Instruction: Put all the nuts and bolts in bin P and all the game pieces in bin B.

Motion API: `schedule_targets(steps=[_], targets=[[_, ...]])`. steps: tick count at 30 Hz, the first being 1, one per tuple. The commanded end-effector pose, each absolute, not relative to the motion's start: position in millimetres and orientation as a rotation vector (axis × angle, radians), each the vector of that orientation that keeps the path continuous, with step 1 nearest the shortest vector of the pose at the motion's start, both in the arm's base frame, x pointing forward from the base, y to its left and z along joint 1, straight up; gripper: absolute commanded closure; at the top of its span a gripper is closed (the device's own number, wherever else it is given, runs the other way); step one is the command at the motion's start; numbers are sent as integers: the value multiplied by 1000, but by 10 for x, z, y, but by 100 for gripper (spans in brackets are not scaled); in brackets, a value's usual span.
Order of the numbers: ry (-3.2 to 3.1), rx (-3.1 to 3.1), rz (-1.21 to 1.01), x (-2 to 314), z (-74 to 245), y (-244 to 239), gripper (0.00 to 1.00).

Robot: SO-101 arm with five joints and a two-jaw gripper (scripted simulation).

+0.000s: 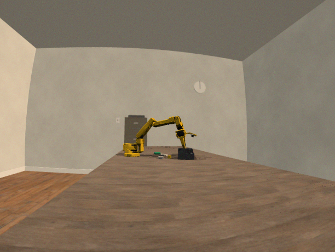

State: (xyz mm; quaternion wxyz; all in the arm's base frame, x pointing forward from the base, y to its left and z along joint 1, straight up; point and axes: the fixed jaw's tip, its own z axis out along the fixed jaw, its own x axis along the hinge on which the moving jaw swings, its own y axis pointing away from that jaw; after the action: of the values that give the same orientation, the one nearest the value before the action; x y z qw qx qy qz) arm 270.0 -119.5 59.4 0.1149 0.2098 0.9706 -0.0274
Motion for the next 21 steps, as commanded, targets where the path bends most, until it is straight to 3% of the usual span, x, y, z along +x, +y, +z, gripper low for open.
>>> schedule_targets(steps=[1,21], targets=[[2792,630,-94,2728,719,-1238,100],[2762,675,-100,2714,796,-1291,100]])
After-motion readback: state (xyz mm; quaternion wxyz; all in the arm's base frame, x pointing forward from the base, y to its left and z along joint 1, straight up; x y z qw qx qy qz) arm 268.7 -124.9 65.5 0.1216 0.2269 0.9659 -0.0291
